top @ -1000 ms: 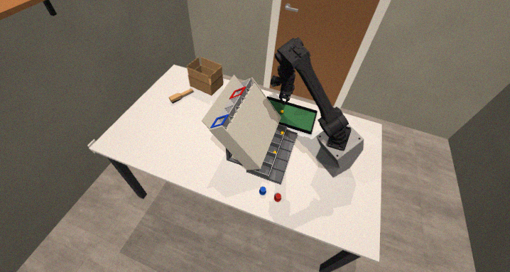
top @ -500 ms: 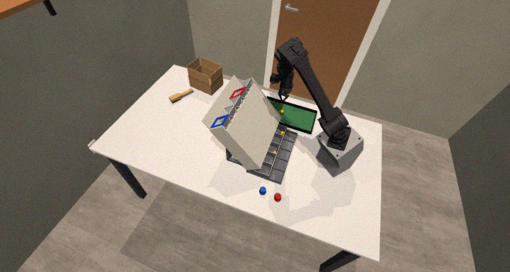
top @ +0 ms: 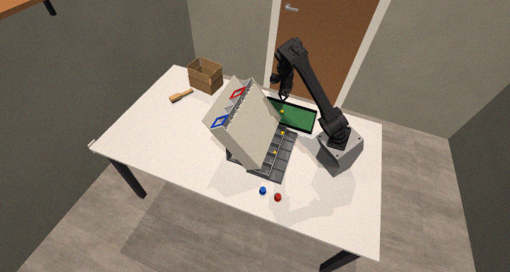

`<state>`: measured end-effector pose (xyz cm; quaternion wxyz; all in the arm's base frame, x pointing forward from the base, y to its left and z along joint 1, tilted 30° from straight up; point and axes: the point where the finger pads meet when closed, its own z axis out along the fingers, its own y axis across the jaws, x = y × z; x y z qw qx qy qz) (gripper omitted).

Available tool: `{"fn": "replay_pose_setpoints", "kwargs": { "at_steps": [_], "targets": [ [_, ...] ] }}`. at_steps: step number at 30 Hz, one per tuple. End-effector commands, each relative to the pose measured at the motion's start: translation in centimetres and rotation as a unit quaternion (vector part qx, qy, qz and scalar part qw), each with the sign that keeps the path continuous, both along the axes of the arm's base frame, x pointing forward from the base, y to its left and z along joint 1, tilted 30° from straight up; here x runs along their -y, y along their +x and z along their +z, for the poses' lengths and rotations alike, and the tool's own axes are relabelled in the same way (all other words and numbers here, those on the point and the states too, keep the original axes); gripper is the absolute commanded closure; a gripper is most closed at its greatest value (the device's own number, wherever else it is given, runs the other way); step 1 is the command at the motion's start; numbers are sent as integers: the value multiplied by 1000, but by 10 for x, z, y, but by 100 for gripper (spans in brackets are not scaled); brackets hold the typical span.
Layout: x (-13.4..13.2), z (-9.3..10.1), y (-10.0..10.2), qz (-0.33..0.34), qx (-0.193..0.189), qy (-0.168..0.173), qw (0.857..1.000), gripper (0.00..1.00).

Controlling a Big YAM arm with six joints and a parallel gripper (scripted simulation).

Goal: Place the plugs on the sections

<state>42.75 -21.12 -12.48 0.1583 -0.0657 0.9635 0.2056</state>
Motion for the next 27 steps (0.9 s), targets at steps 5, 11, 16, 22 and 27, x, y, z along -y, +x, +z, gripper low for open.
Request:
{"fn": "replay_pose_setpoints", "kwargs": {
  "at_steps": [5,11,16,22,27],
  "targets": [
    [12,-6,3,0,2,0,1000,20],
    [13,-6,3,2,1,0,1000,20],
    [13,-6,3,2,2,0,1000,20],
    [13,-6,3,3,3,-1,1000,20],
    [13,-6,3,4,4,-2,1000,20]
  ]
}}
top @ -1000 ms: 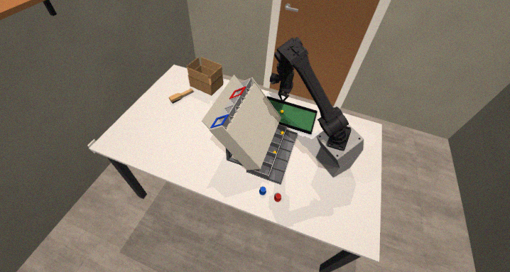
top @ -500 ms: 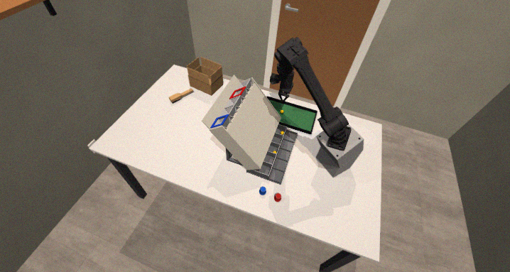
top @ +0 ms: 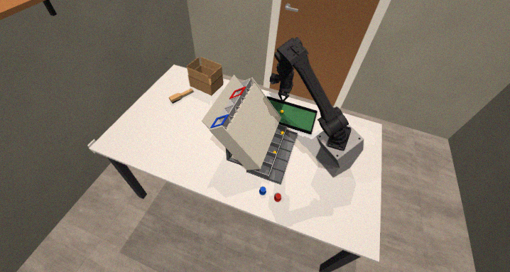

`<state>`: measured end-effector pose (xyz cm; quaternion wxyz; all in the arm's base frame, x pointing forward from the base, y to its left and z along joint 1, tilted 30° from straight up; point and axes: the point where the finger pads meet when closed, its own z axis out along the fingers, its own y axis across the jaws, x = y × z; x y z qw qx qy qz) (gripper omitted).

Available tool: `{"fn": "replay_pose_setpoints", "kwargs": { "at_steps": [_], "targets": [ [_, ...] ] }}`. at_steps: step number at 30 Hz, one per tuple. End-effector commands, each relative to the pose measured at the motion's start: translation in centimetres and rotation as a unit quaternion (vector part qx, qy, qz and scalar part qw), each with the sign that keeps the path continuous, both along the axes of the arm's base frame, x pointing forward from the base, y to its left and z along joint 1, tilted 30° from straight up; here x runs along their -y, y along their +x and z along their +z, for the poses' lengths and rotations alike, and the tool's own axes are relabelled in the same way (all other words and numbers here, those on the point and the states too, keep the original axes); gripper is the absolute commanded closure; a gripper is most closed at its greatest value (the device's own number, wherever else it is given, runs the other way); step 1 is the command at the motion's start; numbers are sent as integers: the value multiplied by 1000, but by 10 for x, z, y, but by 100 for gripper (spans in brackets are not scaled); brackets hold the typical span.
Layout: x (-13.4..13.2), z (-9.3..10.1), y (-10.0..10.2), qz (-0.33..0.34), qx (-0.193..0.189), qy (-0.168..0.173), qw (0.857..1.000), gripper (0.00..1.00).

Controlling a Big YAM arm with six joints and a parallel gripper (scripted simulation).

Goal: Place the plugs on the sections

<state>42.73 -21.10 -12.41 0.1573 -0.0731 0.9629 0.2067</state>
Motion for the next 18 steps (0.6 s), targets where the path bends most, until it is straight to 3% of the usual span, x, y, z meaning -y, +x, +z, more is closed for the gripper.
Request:
{"fn": "replay_pose_setpoints", "kwargs": {
  "at_steps": [1,18],
  "targets": [
    [13,-7,3,-4,4,-2,1000,20],
    [12,-7,3,-1,6,-4,1000,20]
  ]
}}
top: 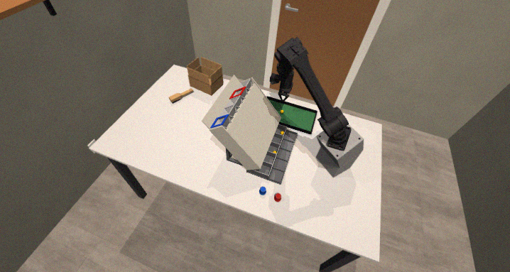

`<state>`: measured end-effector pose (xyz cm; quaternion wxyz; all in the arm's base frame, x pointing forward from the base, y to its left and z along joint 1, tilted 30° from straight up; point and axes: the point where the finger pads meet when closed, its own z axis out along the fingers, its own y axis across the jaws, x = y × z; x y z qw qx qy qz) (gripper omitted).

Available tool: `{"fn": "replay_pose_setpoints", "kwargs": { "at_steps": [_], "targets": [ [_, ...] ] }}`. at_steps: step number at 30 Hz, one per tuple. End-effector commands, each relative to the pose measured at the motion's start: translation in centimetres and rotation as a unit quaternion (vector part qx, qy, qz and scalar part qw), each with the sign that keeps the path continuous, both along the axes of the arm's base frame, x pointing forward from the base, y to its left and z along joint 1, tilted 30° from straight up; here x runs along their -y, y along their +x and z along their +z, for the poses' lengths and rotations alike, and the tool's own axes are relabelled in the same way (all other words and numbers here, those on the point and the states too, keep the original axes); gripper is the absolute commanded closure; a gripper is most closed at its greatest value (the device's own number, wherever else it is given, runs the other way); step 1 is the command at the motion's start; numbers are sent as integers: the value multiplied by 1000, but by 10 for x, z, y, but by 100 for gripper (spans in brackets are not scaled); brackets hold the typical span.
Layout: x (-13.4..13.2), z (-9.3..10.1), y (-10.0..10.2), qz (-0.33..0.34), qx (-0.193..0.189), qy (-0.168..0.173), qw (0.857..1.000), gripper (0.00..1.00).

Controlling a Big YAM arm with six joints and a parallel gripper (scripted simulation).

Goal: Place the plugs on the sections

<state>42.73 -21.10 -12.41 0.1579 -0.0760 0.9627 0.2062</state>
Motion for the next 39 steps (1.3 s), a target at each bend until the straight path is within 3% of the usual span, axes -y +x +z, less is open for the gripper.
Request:
{"fn": "replay_pose_setpoints", "kwargs": {
  "at_steps": [1,36,39],
  "targets": [
    [12,-7,3,-3,5,-3,1000,20],
    [23,-18,5,-9,-1,1,1000,20],
    [11,-35,11,-9,-1,1,1000,20]
  ]
}}
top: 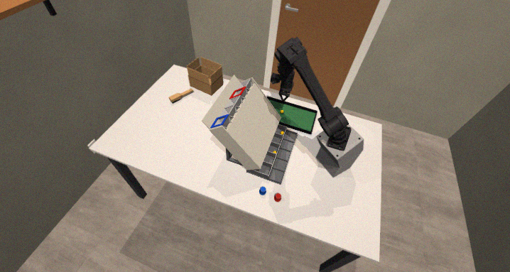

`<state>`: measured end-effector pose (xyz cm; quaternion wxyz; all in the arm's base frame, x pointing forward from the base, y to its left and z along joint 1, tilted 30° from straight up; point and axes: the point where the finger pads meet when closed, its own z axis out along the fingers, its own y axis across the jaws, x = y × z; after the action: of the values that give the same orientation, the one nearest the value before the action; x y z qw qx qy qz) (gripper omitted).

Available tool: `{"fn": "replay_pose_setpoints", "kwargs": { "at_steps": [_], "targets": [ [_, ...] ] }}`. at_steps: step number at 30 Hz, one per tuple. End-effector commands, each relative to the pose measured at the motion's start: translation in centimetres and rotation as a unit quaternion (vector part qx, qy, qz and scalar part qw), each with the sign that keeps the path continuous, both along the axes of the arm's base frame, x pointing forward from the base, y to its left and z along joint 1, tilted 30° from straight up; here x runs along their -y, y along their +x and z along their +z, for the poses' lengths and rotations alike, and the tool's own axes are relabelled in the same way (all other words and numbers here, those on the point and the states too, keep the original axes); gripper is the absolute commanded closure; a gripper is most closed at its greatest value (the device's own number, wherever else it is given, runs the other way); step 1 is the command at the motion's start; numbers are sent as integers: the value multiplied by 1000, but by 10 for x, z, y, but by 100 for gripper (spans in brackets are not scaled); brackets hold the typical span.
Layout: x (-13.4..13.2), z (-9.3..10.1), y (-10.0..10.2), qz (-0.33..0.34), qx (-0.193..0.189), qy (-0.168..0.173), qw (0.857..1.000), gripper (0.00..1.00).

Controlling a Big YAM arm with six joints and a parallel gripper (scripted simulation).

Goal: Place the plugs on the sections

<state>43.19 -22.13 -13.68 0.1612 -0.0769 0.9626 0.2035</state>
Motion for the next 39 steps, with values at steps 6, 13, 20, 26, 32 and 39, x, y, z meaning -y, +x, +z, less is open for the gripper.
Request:
{"fn": "replay_pose_setpoints", "kwargs": {
  "at_steps": [6,13,20,26,32,39],
  "targets": [
    [-22,-58,19,-8,-5,4,1000,20],
    [-45,-94,31,-8,-4,4,1000,20],
    [-46,-94,31,-9,-2,2,1000,20],
    [-46,-94,30,-9,0,0,1000,20],
    [-47,-94,30,-9,1,0,1000,20],
    [-47,-94,30,-9,-2,3,1000,20]
  ]
}}
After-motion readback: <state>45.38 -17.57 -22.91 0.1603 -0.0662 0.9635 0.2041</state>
